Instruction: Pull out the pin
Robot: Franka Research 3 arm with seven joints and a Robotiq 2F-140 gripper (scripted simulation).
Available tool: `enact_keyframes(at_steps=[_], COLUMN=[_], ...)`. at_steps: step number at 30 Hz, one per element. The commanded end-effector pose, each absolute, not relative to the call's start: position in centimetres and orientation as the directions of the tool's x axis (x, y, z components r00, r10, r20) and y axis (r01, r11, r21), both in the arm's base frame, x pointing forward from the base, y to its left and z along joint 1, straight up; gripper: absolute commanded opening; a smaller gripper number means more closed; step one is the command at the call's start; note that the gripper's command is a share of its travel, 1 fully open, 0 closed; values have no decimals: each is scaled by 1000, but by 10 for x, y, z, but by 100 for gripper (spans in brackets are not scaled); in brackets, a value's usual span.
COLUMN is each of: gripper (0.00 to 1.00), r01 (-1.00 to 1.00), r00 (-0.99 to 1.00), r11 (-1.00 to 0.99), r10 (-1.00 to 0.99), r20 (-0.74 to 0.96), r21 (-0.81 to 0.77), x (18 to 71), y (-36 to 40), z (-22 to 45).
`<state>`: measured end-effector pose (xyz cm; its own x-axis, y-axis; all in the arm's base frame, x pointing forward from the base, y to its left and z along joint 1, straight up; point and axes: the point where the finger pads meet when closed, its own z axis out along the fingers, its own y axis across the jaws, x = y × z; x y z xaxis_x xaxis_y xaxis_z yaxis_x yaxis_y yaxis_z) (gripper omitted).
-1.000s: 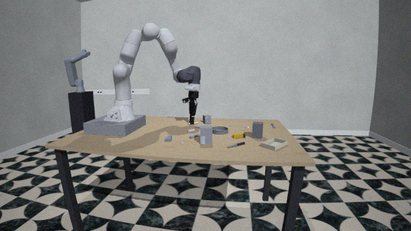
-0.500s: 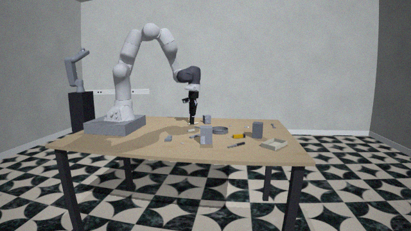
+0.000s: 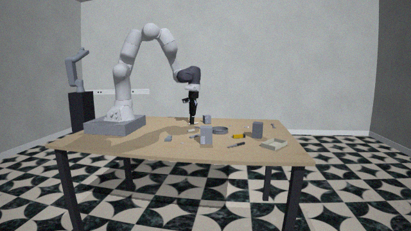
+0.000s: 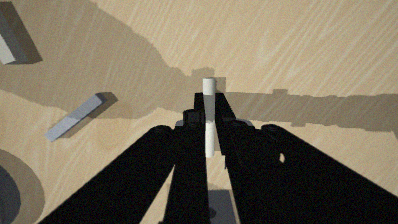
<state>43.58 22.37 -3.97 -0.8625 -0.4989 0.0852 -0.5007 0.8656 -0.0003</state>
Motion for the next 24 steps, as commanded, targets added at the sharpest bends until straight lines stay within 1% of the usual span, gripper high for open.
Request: enact_keyframes(at_steps=[1, 2, 3, 8, 9, 16, 17, 24], gripper=[10, 10, 19, 19, 23, 23, 28, 28], r01=[-508, -508, -508, -508, -508, -508, -508, -508], r00=[-858, -858, -858, -858, -858, -858, -858, -858], r11=[861, 861, 861, 861, 861, 861, 861, 861], r10=[-506, -506, -506, -506, -506, -506, -506, -506], r20=[82, 82, 82, 82, 82, 82, 82, 82], r21=[-1, -1, -1, -1, -1, -1, -1, -1], x=[437, 437, 437, 437, 437, 437, 437, 437], y=[223, 223, 223, 223, 223, 223, 223, 223], z=[-40, -40, -40, -40, -40, -40, -40, -39])
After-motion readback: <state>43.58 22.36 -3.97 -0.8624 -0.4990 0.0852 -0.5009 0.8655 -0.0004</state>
